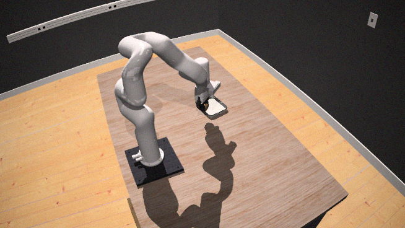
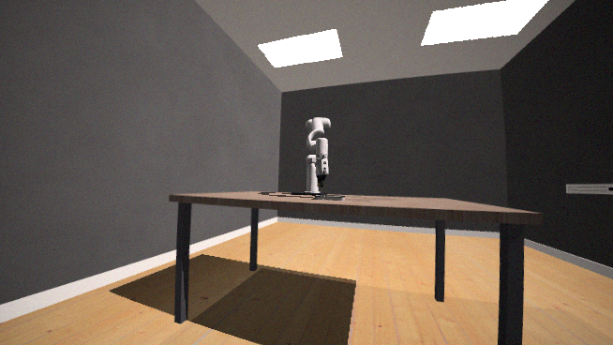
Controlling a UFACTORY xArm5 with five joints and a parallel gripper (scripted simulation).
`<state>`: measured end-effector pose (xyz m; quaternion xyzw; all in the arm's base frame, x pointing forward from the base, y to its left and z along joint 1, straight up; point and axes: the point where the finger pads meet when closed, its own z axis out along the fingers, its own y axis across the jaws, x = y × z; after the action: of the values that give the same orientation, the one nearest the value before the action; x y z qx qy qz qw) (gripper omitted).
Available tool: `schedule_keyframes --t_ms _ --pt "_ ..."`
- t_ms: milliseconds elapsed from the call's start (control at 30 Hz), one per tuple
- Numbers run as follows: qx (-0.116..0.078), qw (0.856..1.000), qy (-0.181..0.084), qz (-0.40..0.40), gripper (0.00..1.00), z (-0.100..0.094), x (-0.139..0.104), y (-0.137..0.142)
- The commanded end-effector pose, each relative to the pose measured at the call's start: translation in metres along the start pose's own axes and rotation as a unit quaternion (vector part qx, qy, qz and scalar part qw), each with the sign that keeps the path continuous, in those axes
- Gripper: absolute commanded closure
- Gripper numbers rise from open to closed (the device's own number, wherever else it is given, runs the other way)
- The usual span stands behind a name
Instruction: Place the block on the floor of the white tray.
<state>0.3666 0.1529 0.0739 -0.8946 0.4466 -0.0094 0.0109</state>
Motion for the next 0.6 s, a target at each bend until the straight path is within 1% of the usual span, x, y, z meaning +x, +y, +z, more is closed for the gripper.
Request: schedule_keyframes --t_ms 0,100,133,567 --pt "-0.014 1.0 -0.004 0.002 1.0 0.01 -0.006 -0.07" --pt "-0.014 1.0 -0.004 0.002 1.0 0.016 -0.009 -0.102" --pt "-0.014 1.0 -0.004 0.002 1.0 0.017 -0.009 -0.106" --pt "-0.014 1.0 -0.004 0.002 1.0 0.017 -0.009 -0.106"
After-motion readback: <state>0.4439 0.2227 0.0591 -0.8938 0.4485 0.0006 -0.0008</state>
